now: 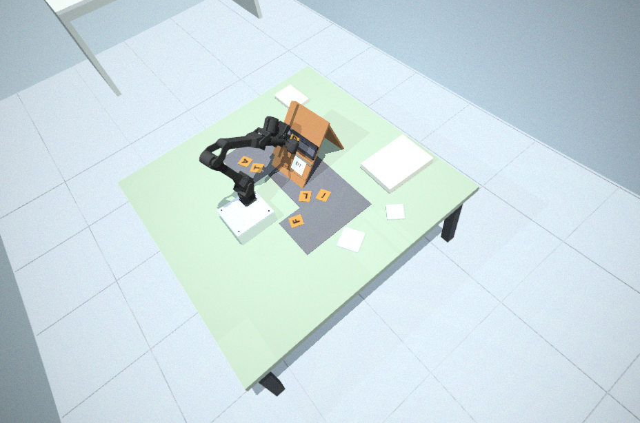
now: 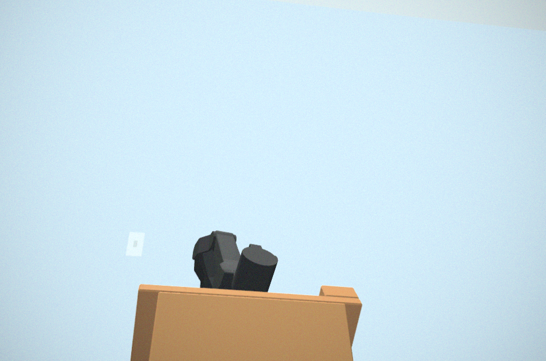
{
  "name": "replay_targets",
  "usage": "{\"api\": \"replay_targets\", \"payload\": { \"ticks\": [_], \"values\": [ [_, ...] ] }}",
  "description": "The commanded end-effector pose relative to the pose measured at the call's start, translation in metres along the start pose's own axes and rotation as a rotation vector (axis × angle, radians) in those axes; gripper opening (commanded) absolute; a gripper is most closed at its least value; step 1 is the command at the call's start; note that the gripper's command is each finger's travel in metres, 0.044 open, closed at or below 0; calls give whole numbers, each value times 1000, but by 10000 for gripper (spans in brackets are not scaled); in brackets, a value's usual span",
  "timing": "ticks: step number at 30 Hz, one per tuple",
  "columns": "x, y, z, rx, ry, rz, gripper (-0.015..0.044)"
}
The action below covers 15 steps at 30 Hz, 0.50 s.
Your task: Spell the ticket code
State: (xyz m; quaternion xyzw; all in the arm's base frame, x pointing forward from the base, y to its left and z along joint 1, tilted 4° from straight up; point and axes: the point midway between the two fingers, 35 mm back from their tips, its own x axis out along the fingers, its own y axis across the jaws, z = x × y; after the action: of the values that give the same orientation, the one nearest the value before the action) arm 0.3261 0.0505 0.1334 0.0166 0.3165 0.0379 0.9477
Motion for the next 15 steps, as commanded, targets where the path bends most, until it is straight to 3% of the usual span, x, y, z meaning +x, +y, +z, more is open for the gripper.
{"api": "replay_targets", "payload": {
  "ticks": [1, 15],
  "values": [
    [-6, 0, 1, 5, -3, -1, 295],
    [-17, 0, 1, 6, -2, -1, 295]
  ]
}}
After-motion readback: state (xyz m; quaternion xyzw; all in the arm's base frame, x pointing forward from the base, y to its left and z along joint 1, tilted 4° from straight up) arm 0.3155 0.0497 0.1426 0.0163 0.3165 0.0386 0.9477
